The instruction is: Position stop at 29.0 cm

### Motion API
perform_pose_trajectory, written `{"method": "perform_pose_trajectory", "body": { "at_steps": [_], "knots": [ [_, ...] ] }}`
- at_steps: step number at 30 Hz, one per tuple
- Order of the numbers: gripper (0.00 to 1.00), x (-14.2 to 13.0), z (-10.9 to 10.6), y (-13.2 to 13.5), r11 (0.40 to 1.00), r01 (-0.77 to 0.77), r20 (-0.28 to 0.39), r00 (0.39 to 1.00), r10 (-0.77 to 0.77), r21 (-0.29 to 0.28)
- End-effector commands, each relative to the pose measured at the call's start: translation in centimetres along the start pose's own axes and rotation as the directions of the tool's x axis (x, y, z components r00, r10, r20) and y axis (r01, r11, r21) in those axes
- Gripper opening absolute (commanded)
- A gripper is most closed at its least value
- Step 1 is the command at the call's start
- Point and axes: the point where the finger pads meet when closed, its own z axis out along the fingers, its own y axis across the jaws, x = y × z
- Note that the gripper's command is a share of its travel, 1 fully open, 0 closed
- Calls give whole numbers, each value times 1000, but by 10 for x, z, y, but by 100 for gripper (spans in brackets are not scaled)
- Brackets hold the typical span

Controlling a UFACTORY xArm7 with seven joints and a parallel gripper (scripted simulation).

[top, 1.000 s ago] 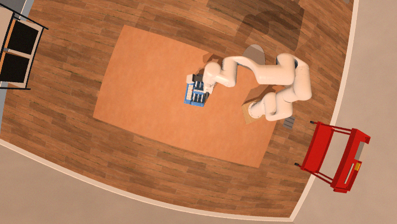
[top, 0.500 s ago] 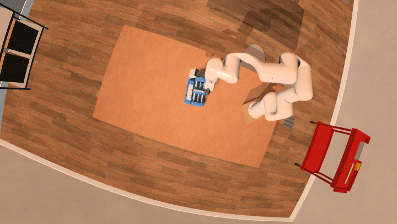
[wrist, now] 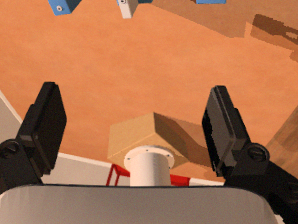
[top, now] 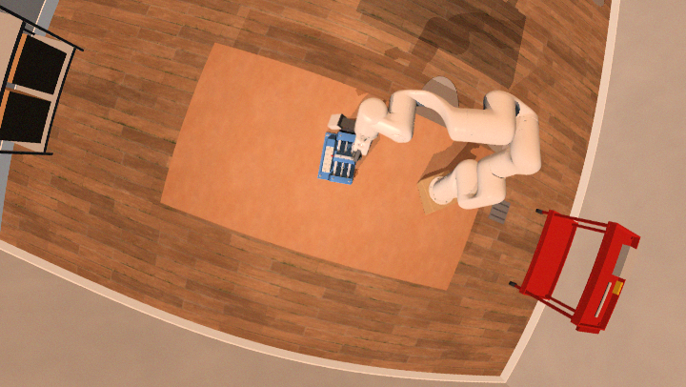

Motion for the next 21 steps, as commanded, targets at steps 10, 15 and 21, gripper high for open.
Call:
{"method": "perform_pose_trajectory", "body": {
  "at_steps": [10,15,21],
  "knots": [
    [100,6,0,14,984,-178,-37,983,178,-20],
    [100,6,0,14,984,-178,-37,983,178,-20],
    [100,6,0,14,984,-178,-37,983,178,-20]
  ]
}}
